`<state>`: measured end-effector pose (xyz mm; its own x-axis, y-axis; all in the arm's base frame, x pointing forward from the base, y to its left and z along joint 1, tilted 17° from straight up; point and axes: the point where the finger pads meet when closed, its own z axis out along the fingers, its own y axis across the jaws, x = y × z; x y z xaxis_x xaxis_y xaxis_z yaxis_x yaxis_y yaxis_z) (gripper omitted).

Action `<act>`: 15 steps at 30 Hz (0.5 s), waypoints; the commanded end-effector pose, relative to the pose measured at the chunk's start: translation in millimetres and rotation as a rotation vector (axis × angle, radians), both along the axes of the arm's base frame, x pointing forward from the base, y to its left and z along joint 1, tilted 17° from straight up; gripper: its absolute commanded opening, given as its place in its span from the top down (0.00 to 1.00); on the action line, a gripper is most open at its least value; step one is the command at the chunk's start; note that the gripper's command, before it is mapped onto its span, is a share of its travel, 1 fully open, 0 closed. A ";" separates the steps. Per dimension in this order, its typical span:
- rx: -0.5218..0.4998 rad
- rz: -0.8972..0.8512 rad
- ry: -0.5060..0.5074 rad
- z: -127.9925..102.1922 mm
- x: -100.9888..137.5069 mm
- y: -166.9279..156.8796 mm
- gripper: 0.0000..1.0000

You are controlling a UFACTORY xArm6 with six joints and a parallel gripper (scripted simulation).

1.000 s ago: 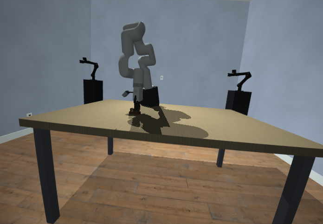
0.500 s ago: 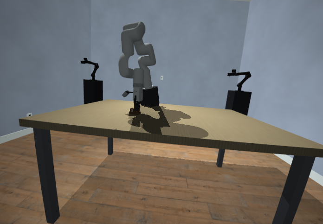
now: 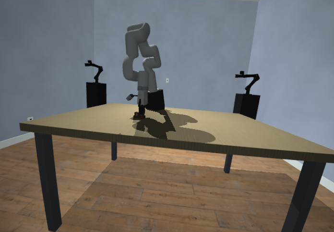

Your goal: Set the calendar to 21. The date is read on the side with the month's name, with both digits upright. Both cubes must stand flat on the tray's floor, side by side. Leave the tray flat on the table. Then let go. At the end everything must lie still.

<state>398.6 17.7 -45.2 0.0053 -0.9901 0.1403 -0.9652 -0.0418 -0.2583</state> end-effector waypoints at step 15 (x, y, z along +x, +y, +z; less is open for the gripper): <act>0.000 0.000 -0.002 -5.1 2.5 -0.6 0.71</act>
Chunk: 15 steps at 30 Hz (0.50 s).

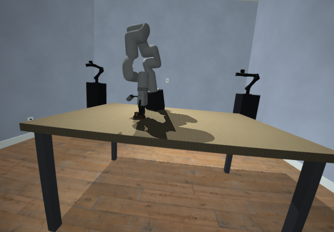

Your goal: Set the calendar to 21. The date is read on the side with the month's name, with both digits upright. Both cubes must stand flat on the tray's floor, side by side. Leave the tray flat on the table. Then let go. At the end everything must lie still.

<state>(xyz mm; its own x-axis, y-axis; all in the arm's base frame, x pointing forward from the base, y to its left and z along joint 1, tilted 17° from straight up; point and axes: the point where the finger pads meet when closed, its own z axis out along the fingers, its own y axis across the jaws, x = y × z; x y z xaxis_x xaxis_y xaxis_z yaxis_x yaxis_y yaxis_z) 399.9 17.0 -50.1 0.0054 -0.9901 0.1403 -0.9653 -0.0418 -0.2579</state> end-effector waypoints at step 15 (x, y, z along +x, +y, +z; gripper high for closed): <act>0.000 0.000 -0.003 -3.2 2.0 -0.4 0.71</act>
